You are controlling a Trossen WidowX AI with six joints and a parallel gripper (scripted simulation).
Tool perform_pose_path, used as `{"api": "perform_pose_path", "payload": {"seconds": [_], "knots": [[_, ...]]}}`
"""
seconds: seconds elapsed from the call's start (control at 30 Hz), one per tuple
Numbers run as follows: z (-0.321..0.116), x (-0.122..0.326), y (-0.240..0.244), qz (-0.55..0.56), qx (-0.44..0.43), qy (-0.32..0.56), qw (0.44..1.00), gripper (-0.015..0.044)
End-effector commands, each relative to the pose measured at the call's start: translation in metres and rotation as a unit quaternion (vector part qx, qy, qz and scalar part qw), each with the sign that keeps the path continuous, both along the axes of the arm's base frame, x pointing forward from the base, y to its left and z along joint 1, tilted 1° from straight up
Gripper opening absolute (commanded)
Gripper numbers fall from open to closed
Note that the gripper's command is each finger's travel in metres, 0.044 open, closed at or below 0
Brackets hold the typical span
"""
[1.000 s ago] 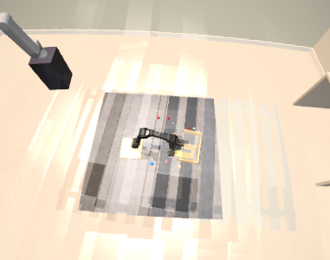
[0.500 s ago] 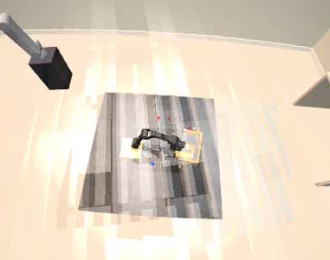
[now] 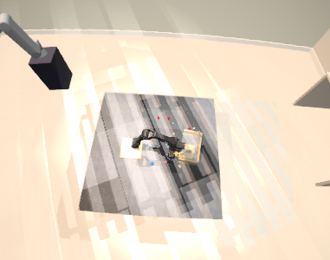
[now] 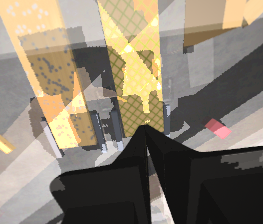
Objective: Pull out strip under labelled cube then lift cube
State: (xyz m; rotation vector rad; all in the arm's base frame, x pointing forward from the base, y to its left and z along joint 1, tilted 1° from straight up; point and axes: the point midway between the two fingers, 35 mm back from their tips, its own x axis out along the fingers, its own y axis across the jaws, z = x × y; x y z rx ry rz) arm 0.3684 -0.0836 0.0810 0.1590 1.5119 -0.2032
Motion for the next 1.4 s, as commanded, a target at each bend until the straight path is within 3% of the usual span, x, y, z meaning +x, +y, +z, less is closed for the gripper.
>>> {"api": "perform_pose_path", "payload": {"seconds": [0.0,0.57,1.37], "knots": [[-0.01,-0.001,0.0,0.001,0.003,0.004,1.0,0.0],[-0.036,-0.002,-0.003,0.001,0.002,0.004,1.0,0.0],[-0.037,-0.002,-0.003,0.001,0.002,0.004,1.0,0.0]]}}
